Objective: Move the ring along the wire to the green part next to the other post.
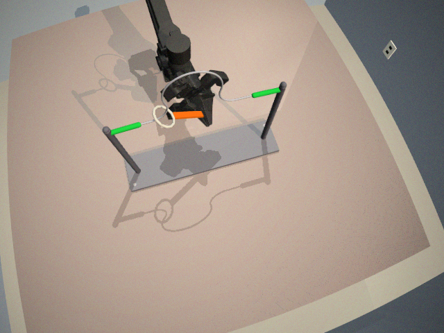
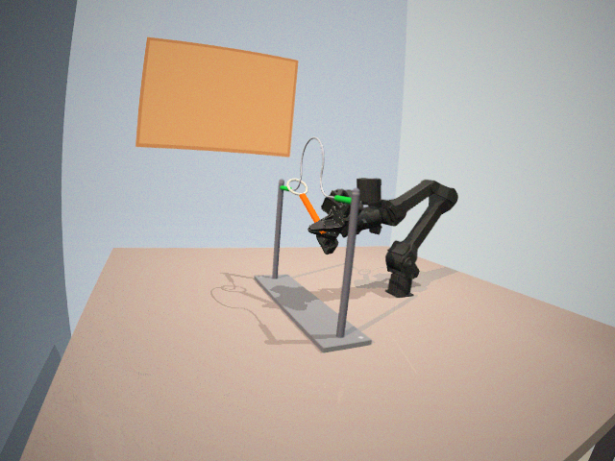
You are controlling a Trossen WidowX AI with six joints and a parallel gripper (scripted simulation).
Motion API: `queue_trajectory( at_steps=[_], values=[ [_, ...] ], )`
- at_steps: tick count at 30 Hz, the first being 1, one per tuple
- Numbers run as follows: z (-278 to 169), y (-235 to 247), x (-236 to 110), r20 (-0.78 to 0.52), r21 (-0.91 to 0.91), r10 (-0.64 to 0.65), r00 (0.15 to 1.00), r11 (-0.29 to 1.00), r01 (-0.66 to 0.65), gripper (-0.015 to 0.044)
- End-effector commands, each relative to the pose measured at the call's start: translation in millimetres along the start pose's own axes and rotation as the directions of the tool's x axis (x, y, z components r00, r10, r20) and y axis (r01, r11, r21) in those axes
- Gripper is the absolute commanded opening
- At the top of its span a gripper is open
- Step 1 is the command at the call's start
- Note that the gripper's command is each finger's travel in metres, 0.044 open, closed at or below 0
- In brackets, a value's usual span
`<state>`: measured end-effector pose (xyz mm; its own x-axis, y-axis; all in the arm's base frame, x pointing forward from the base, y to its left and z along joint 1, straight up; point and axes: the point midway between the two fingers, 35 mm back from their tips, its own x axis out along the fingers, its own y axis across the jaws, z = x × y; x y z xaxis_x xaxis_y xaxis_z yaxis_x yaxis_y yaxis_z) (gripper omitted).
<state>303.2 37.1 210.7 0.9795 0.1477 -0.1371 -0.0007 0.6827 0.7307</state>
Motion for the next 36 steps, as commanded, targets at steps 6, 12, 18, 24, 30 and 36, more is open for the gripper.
queue_trajectory(
  at_steps=[6,12,18,24,30,36],
  values=[
    [6,32,-19,-0.122,0.181,0.066,0.990,0.983,-0.043,-0.0150],
    [14,54,-35,-0.210,0.319,0.140,0.968,0.945,-0.067,-0.0150],
    [25,74,-46,-0.249,0.459,0.226,0.942,0.884,-0.091,-0.0150],
    [36,92,-49,-0.221,0.569,0.281,0.934,0.815,-0.111,-0.0150],
    [48,106,-52,-0.191,0.654,0.323,0.927,0.746,-0.125,-0.0150],
    [59,117,-54,-0.167,0.710,0.350,0.922,0.691,-0.133,-0.0150]
  ],
)
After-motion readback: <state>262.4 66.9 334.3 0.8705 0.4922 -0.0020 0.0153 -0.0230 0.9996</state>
